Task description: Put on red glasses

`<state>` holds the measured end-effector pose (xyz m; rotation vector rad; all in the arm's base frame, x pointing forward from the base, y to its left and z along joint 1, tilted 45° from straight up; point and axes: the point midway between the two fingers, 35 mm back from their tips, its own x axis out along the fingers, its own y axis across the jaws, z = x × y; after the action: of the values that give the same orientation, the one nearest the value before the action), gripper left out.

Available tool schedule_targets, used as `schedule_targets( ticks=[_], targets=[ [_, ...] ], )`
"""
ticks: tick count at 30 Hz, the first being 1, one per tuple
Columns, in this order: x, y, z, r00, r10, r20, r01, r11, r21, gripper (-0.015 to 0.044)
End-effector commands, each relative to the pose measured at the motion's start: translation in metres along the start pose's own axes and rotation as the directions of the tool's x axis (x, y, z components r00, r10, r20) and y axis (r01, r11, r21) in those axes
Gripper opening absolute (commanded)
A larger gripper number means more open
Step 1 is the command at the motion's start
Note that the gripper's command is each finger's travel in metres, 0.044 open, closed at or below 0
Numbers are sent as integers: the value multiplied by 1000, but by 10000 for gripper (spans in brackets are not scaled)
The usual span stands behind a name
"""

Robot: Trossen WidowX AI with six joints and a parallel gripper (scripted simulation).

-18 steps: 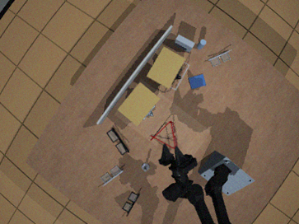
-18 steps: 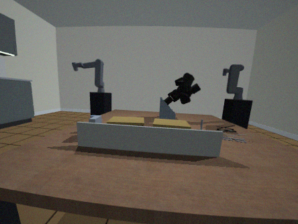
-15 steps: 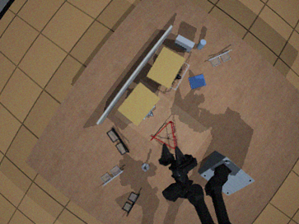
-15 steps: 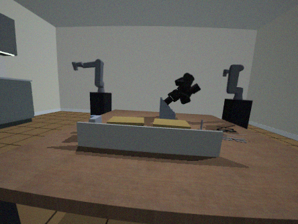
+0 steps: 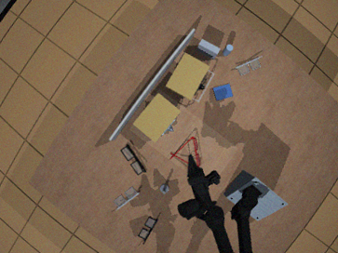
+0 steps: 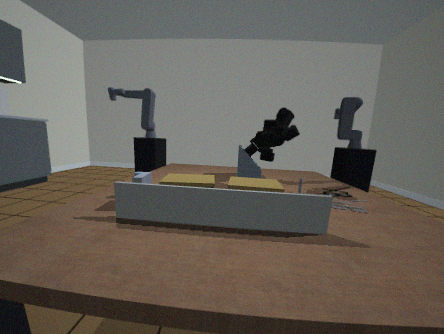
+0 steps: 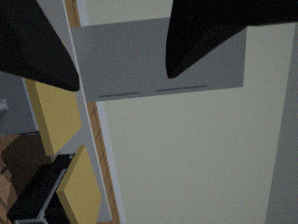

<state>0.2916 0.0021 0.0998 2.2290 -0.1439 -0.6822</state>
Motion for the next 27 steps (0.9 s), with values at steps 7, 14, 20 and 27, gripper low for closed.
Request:
schedule_targets(
  ticks=[7, 14, 20, 27],
  targets=[
    [18, -102, 30, 644, -744, 179, 515, 249, -820, 200],
    [0, -128, 33, 313, -943, 114, 397, 21, -917, 200],
    [-11, -134, 26, 124, -992, 3, 226, 25, -974, 200],
    [-15, -134, 22, 55, -997, -57, 118, 63, -991, 200]
  ],
)
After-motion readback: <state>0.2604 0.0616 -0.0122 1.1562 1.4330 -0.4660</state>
